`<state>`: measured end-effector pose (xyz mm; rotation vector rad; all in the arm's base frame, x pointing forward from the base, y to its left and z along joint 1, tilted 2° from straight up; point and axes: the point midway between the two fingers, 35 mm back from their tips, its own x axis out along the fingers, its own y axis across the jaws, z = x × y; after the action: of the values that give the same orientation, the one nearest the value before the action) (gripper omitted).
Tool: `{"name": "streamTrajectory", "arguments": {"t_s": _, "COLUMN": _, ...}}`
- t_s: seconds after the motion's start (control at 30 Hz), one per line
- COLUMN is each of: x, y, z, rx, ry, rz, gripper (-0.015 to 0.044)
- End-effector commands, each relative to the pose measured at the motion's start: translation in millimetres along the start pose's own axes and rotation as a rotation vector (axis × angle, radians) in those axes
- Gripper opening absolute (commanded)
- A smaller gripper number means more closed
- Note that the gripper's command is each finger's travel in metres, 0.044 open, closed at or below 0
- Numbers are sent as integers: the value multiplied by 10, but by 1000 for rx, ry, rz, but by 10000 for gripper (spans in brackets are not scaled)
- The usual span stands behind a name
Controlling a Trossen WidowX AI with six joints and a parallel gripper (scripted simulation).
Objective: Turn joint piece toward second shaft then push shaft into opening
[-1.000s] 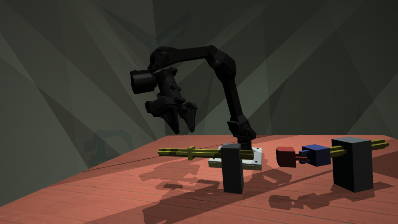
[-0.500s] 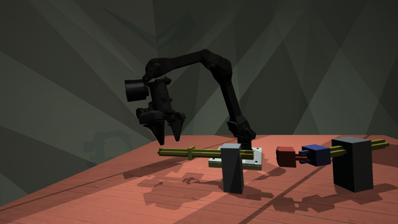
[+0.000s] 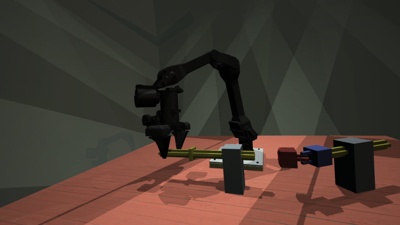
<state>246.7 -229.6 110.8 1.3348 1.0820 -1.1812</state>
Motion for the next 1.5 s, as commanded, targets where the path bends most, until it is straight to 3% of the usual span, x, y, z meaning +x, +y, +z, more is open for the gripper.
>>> {"name": "streamTrajectory", "arguments": {"t_s": 0.0, "x": 42, "y": -14, "z": -7, "rx": 3, "ry": -8, "rz": -2, "gripper": 440}}
{"name": "streamTrajectory", "arguments": {"t_s": 0.6, "x": 287, "y": -16, "z": -8, "rx": 3, "ry": -8, "rz": -2, "gripper": 440}}
{"name": "streamTrajectory", "arguments": {"t_s": 1.03, "x": 287, "y": -16, "z": -8, "rx": 3, "ry": -8, "rz": -2, "gripper": 102}}
{"name": "streamTrajectory", "arguments": {"t_s": 1.47, "x": 287, "y": -16, "z": -8, "rx": 3, "ry": -8, "rz": -2, "gripper": 95}}
